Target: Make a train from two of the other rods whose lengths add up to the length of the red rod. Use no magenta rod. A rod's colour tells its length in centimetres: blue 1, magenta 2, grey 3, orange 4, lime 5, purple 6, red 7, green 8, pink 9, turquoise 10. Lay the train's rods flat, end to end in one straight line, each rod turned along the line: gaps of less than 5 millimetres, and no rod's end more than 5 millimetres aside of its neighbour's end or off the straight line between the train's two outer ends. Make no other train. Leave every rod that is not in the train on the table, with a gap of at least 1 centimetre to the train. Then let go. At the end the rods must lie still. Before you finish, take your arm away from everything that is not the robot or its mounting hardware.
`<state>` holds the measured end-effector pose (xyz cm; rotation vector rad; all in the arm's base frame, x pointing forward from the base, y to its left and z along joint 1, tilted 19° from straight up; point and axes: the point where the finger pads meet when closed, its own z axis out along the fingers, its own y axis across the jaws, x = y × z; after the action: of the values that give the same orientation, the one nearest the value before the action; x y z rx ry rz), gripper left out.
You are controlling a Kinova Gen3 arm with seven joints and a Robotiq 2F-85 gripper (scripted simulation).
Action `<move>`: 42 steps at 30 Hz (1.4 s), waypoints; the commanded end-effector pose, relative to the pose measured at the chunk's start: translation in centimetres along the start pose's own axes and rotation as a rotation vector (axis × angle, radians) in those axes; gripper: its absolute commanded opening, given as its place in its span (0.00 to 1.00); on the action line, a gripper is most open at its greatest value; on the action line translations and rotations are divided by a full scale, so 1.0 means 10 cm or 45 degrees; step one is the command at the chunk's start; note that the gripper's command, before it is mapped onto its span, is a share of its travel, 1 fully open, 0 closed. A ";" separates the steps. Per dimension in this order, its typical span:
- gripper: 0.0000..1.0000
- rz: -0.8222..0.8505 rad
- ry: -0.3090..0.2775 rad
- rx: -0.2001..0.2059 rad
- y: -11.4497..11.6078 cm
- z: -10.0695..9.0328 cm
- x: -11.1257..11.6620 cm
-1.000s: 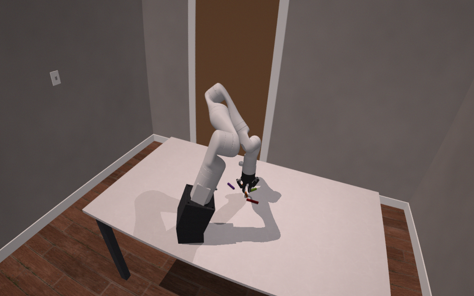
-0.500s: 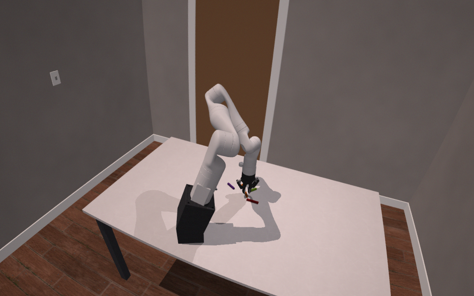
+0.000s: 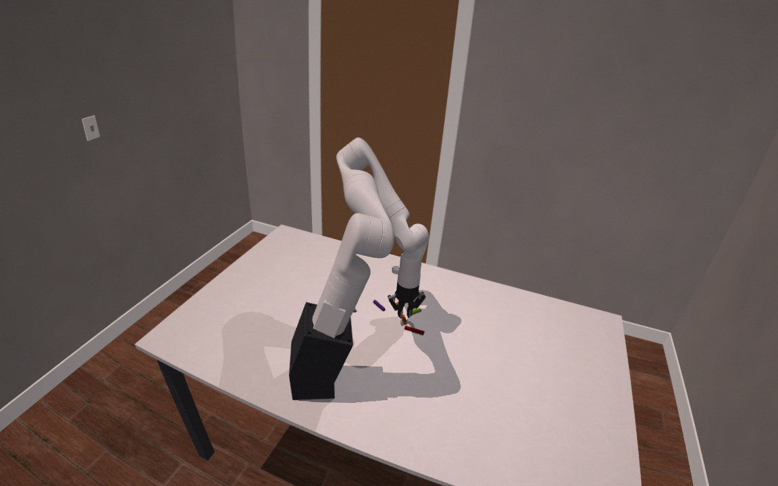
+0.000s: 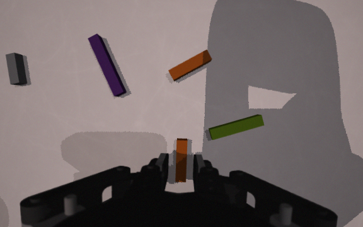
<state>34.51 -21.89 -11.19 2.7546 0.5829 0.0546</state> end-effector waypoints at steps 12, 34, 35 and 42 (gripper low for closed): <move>0.24 0.000 0.001 -0.001 0.00 0.00 0.00; 0.24 0.000 0.001 -0.001 0.00 0.09 0.00; 0.24 0.000 0.001 -0.001 0.00 0.10 0.00; 0.24 0.000 0.001 -0.001 0.00 0.15 0.00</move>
<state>34.80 -22.25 -12.52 2.7547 0.5835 0.0593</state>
